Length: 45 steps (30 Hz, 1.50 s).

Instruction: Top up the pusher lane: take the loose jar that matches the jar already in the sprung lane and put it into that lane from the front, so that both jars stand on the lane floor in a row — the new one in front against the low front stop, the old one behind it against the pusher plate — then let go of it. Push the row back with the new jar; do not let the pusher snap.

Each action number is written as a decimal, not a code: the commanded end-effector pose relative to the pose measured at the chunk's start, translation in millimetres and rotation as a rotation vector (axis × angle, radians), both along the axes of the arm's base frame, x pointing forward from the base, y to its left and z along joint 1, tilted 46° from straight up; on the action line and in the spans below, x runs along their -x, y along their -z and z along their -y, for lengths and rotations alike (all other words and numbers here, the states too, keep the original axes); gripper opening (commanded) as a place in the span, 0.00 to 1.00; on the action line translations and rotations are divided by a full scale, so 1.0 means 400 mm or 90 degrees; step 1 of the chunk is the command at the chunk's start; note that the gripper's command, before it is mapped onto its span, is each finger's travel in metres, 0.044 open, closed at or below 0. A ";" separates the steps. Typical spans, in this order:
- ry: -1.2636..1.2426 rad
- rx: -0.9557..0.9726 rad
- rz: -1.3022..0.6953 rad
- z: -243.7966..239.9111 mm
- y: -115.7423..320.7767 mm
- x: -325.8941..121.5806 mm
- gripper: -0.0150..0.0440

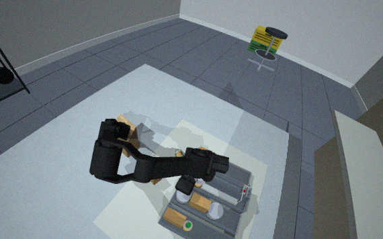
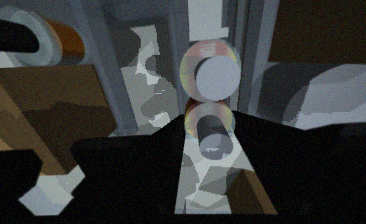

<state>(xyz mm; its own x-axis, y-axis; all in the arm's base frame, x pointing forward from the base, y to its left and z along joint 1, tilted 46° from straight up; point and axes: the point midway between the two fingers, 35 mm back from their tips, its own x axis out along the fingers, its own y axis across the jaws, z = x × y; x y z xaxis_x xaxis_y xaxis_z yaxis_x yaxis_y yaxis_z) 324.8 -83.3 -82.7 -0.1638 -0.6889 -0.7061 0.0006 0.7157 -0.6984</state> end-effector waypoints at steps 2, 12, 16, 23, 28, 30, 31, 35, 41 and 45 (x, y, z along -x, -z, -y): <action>0.002 0.004 0.007 0.004 -0.003 -0.002 0.25; 0.002 0.004 0.006 0.003 -0.003 0.003 0.25; 0.002 0.004 0.006 -0.001 -0.001 0.009 0.25; 0.002 0.004 0.006 -0.001 -0.001 0.009 0.25; 0.002 0.004 0.006 -0.001 0.000 0.008 0.30; 0.002 0.004 0.006 -0.001 0.000 0.008 0.39; 0.002 0.004 0.006 -0.001 0.000 0.008 0.43; 0.002 0.004 0.006 -0.001 0.000 0.008 0.61; 0.002 0.004 0.006 -0.002 -0.001 0.007 0.76; 0.002 0.003 0.007 -0.022 -0.021 0.002 0.76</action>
<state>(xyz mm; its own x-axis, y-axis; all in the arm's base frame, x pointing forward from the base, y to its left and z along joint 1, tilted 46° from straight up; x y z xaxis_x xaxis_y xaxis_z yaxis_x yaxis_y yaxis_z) 320.9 -80.3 -80.5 -0.1639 -0.6945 -0.7006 0.0031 0.7098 -0.7044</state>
